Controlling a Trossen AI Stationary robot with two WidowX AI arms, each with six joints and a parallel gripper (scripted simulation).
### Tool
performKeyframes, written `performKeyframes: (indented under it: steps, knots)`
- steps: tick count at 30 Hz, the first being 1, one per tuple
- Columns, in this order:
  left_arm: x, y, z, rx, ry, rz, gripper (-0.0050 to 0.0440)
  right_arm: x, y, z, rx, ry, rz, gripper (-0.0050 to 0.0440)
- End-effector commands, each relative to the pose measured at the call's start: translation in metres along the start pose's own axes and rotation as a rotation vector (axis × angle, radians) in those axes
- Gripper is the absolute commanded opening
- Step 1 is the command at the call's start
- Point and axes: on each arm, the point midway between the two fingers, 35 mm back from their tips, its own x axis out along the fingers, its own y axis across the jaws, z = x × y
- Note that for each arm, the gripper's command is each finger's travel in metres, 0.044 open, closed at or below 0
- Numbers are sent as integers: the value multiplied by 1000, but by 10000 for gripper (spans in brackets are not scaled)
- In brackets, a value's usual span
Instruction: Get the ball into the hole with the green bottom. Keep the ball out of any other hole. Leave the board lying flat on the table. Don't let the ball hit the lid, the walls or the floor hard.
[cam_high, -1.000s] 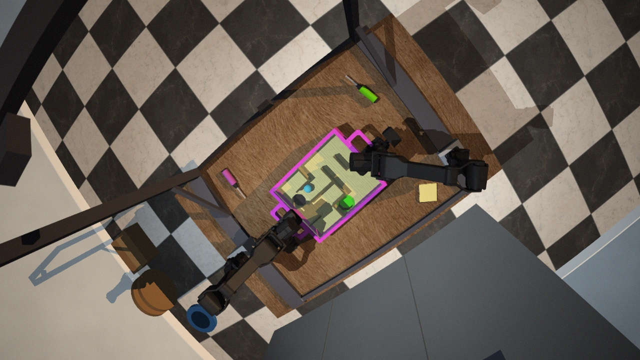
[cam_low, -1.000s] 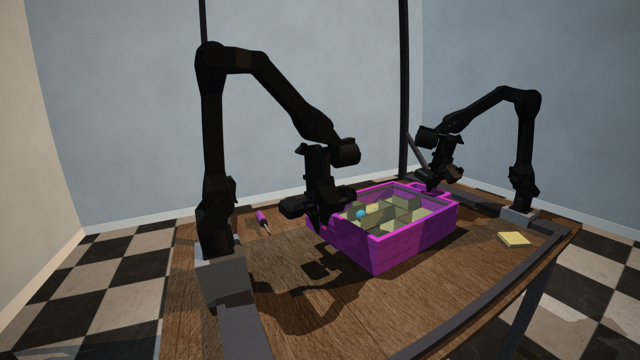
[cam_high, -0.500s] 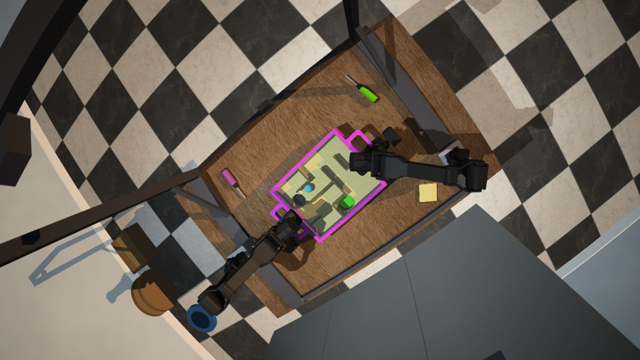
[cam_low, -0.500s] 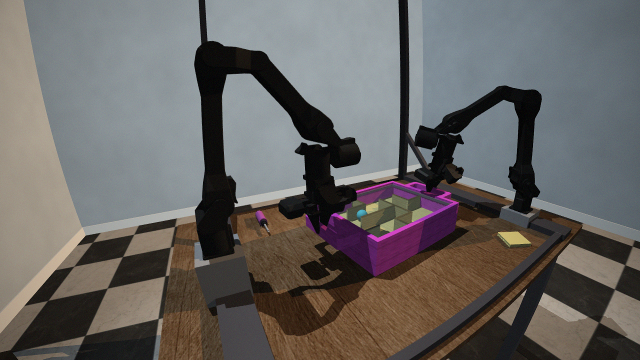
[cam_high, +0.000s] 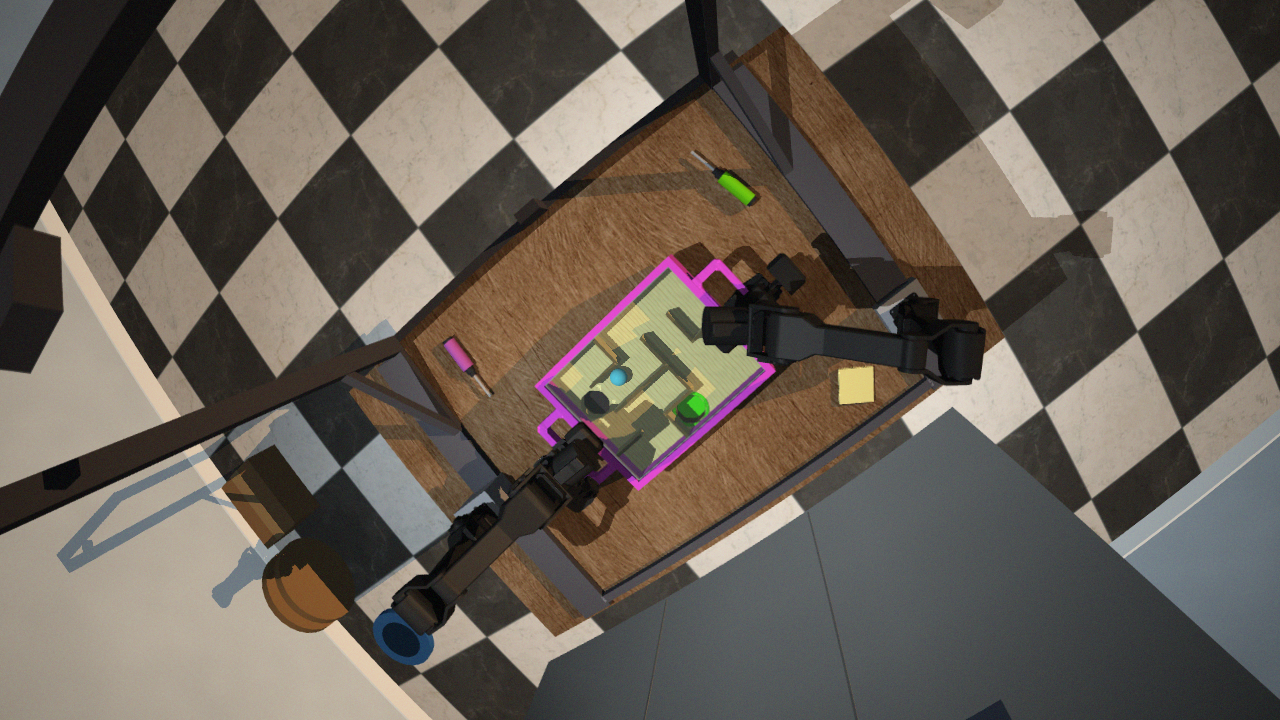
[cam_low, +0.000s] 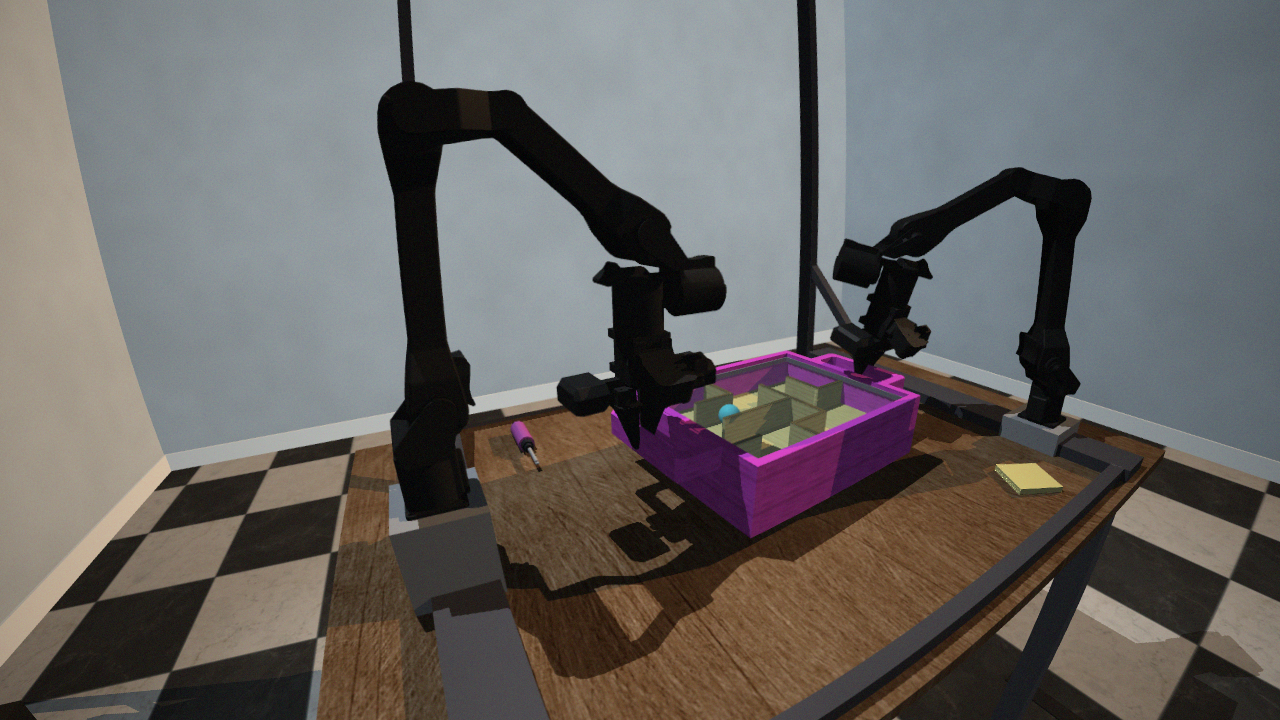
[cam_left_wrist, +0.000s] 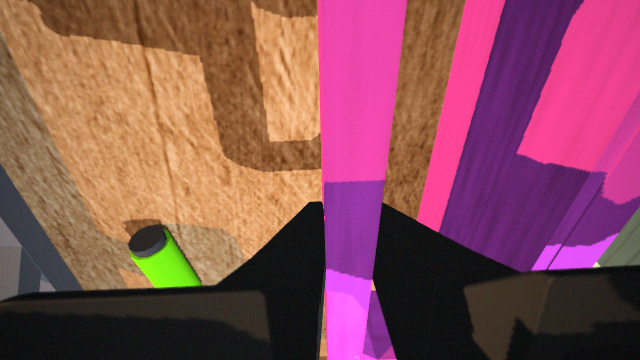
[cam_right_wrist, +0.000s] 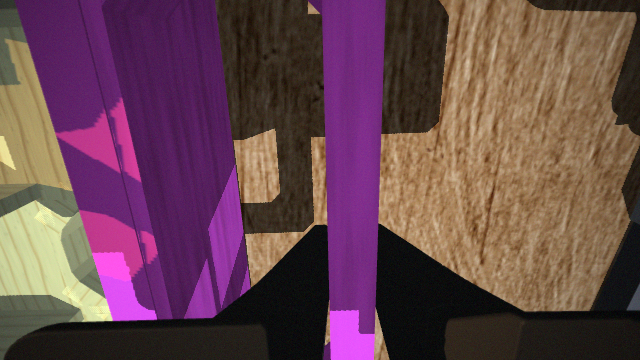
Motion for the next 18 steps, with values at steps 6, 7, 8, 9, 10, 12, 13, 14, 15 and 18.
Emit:
performKeyframes:
  steps: [6,7,8,9,10,12,13,14,15,18]
  knots:
    - [-21,-7,-15,-7,18,38,-50,4,-2,-1,0,-18,83,-50]
    - [-19,-4,-13,-3,21,24,-50,-2,3,-2,-1,-10,80,-50]
    - [-19,-4,-13,-3,21,24,-50,-2,3,-2,-1,-10,80,-50]
    - [-19,-4,-13,-3,21,24,-50,-2,3,-2,-1,-10,80,-50]
    - [-13,0,-8,2,13,2,-50,-11,8,-2,0,-15,67,-50]
    - [-10,2,-8,6,9,-11,-50,-10,8,-2,-3,-19,33,-50]
    - [-11,2,-9,5,14,-5,-50,-8,8,-2,-4,-13,38,-50]
    - [-14,0,-12,7,12,-9,-50,-7,7,-2,1,-27,37,-50]
    - [-8,3,-7,11,8,-26,-50,-12,9,-1,1,-26,21,-50]
    - [-15,-1,-11,10,36,-18,-50,-10,5,0,-2,-8,43,-50]
